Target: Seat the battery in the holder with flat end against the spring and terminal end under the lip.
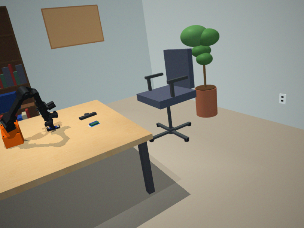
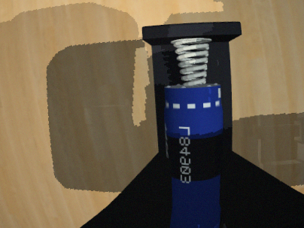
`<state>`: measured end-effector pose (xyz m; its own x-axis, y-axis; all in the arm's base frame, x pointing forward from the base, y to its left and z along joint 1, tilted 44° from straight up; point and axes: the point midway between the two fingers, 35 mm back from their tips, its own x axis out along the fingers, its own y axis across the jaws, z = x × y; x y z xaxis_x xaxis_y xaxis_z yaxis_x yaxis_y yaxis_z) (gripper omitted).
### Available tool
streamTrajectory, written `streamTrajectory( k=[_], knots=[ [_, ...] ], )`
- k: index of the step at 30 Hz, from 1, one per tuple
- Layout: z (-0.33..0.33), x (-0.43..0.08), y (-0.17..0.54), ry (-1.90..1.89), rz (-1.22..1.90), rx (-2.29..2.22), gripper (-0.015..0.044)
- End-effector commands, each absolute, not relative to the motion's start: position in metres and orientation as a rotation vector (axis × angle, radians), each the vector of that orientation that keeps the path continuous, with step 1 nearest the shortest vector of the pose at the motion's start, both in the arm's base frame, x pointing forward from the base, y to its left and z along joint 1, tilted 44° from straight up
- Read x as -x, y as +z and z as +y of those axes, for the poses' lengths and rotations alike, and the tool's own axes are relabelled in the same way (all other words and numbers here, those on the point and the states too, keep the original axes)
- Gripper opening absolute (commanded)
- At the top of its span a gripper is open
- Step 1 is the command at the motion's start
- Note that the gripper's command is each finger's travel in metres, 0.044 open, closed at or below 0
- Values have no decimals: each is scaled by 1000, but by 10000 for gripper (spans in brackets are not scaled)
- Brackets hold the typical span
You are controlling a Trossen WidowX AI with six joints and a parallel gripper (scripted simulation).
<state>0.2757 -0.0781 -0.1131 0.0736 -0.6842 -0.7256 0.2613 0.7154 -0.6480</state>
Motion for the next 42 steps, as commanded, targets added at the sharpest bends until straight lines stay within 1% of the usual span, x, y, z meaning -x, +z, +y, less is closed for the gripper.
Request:
streamTrajectory(
  k=[1, 25, 29, 42],
  knots=[
    [-78, -270, -114, -733, 1315, 400, 60],
    [-77, -268, -113, -729, 1311, 400, 60],
    [-77, -268, -113, -729, 1311, 400, 161],
    [-66, -272, -102, -730, 1308, 397, 161]
  ],
)
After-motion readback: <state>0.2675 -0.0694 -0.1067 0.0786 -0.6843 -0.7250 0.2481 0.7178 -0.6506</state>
